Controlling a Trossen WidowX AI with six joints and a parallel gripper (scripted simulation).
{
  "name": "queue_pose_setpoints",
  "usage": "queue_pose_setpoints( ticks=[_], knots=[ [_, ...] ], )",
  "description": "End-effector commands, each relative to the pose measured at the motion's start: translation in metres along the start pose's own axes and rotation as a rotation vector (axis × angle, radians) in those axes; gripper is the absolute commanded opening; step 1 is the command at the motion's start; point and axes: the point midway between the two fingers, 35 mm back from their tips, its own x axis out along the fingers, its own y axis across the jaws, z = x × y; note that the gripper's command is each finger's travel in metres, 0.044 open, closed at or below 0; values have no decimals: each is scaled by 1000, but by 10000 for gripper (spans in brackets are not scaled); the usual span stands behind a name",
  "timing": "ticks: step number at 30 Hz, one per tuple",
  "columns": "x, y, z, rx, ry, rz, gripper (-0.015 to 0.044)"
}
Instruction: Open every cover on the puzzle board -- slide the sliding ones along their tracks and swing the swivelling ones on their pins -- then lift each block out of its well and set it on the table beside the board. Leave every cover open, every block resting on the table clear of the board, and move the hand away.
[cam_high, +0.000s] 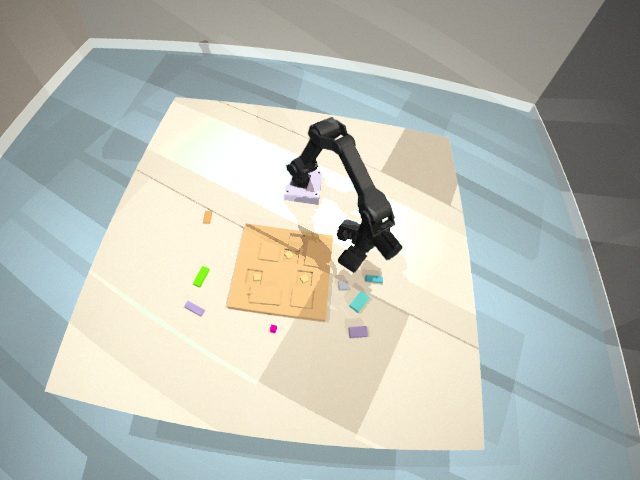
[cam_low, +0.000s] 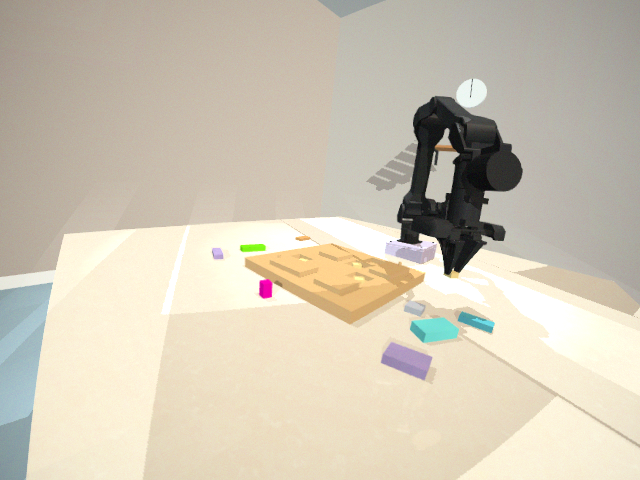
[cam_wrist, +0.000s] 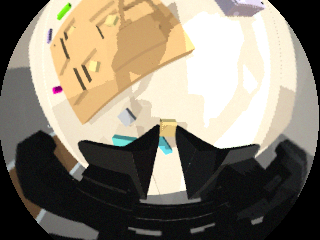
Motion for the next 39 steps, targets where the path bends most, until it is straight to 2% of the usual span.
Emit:
queue_pose_setpoints(
  ticks=[1, 37, 39],
  knots=[
    [11, -1, 1, -4, -11, -4, 80],
    [60, -3, 7, -5, -11, -4, 80],
    [56, -2, 5, 0, -5, -2, 133]
  ],
)
